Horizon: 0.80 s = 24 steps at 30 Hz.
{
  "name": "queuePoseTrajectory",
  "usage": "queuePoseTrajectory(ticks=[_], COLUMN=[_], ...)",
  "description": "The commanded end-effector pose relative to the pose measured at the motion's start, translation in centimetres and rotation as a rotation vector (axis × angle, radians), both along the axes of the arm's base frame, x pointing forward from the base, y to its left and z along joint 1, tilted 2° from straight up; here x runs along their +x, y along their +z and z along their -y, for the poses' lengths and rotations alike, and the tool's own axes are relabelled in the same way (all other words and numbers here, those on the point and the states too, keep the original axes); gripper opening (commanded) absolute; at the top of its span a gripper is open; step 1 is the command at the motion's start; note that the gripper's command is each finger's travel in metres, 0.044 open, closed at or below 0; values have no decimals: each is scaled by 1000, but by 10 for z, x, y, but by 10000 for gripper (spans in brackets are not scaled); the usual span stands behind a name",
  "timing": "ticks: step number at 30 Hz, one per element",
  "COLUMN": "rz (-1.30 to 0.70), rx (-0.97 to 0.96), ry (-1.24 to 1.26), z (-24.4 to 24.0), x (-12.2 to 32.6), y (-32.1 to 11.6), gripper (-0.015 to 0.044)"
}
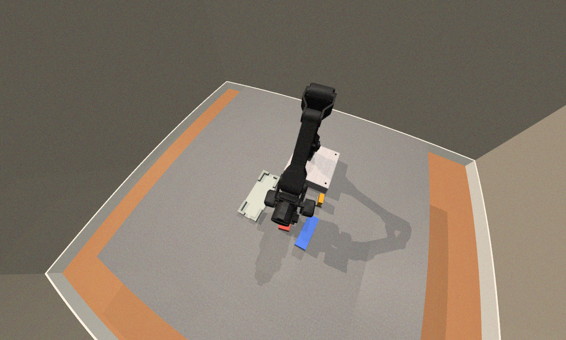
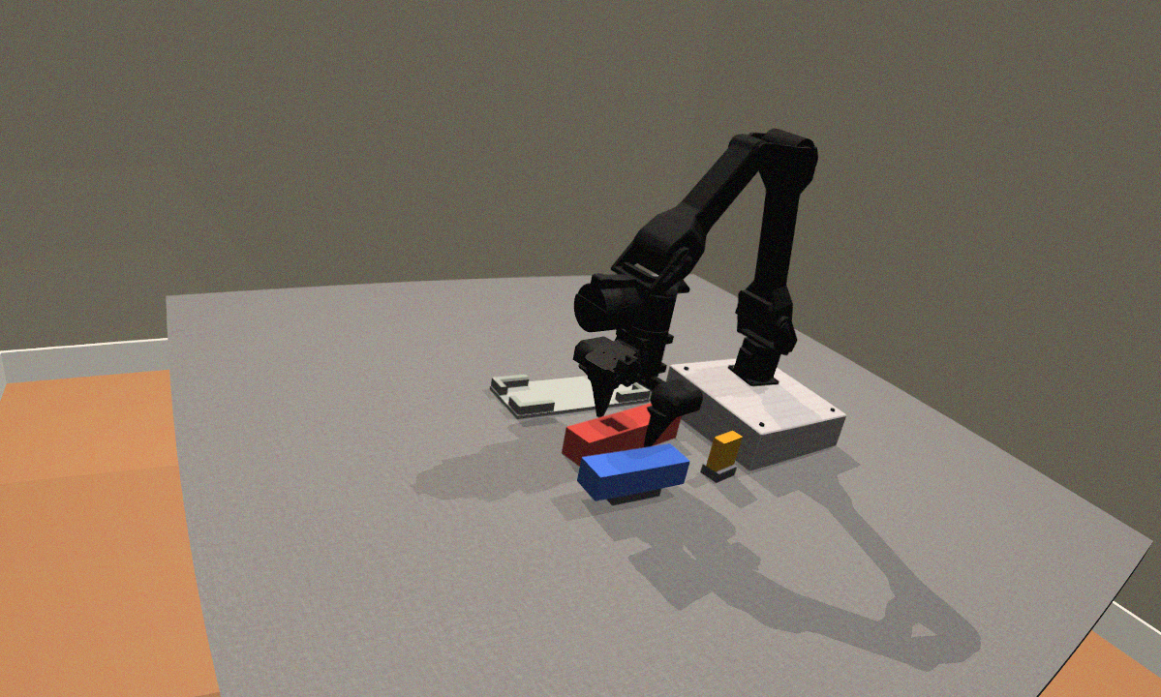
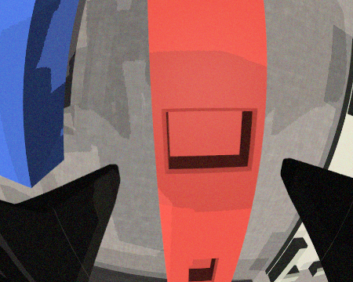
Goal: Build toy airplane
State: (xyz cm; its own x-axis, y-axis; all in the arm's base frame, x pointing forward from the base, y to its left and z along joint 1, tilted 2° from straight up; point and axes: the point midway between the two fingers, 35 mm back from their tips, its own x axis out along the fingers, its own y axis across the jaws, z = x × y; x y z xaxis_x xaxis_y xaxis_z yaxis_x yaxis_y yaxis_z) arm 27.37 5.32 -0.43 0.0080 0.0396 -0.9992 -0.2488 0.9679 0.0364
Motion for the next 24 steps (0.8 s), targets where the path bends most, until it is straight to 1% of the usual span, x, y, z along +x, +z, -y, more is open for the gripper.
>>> queuePoseTrajectory(ticks=[1,7,16,23,24], rz=[-10,-10,-10,-10,-10], rx=[-5,-5,-5,-5,-5], ry=[-5,-5,-5,-5,-5], z=[1,1,1,1,1], x=[-3,-3,-3,-3,-3], y=[-8,-15,-15,-15,-15], gripper=[440,440,204,157,131])
